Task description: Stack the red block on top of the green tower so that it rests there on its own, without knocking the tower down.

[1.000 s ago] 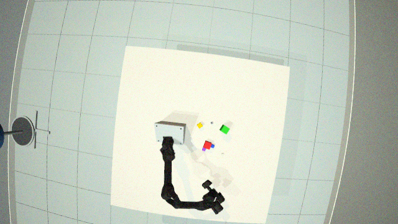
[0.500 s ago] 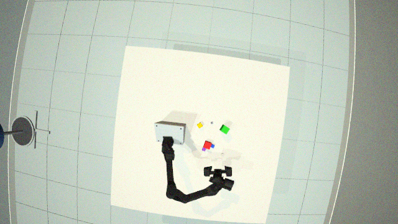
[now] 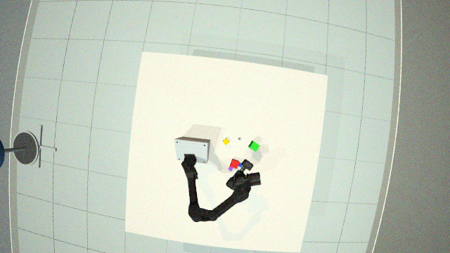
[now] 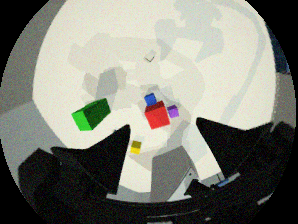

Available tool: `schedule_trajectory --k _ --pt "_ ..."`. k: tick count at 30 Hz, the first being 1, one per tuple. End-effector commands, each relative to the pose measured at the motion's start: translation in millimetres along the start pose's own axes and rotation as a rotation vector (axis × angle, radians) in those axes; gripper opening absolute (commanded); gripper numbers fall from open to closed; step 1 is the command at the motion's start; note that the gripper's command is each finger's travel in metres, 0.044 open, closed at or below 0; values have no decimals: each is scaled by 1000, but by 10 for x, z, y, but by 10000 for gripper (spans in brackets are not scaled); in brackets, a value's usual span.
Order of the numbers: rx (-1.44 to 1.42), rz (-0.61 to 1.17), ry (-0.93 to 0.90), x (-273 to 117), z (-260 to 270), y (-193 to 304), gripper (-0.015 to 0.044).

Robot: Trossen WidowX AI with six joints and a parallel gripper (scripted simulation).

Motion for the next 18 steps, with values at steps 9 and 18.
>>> schedule_trajectory --k 9,18 --pt "-271 -34 60 -33 -2 353 440" --pt "-271 -35 61 534 -26 326 440"
Point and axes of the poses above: the point midway between the two fingers, 35 mm back from their tips, its own x axis out along the fingers, its own z axis across the jaws, y = z × x, the point moved 3 cm from there along -x, back along the fingers, and after that the axes turned 15 degrees about x, right-handed, at the moved point
